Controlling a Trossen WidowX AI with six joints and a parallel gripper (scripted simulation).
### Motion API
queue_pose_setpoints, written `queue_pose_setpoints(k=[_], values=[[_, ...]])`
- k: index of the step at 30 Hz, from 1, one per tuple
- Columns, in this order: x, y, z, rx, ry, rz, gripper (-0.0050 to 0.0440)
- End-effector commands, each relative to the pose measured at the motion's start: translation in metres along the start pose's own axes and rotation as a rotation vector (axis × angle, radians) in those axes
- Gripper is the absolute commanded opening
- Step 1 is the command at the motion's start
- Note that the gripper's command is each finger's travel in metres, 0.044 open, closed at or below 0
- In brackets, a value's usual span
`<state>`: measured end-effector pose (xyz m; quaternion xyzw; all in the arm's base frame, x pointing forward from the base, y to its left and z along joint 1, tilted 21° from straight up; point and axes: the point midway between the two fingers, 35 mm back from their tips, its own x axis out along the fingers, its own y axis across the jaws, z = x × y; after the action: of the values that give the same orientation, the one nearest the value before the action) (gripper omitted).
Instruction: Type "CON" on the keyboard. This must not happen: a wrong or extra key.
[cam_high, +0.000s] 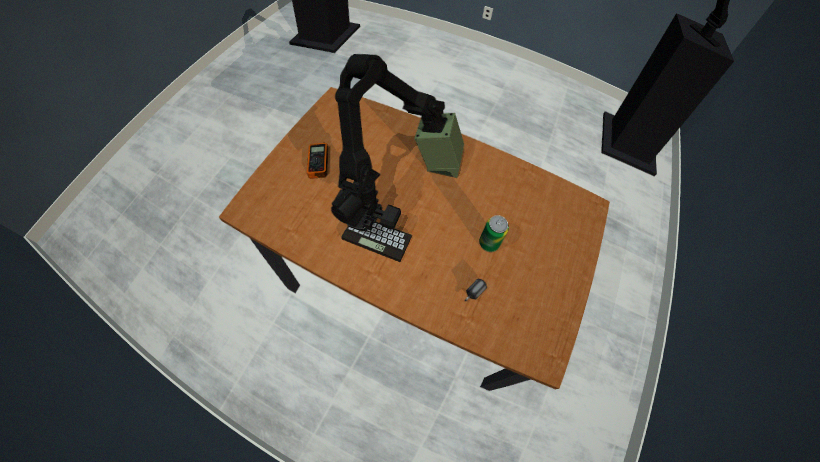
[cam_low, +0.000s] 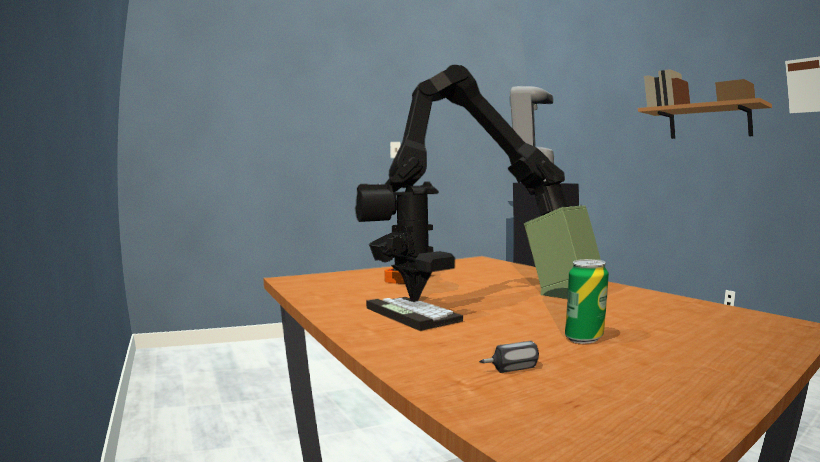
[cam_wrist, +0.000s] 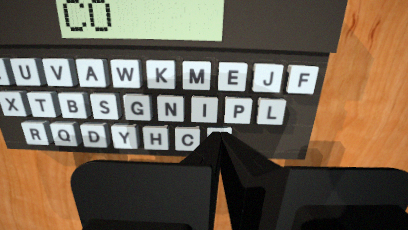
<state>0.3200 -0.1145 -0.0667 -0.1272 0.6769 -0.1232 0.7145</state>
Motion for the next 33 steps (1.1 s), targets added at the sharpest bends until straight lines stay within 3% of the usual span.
queue_pose_setpoints(k=[1, 26, 29, 33], values=[[-0.004, -0.002, 0.005, 0.005, -0.019, -0.003, -0.005], [-0.003, -0.002, 0.005, 0.005, -0.019, -0.003, -0.005], [-0.009, -0.004, 0.006, 0.01, -0.029, -0.003, -0.005], [-0.035, -0.004, 0.01, 0.013, -0.038, -0.008, -0.005]])
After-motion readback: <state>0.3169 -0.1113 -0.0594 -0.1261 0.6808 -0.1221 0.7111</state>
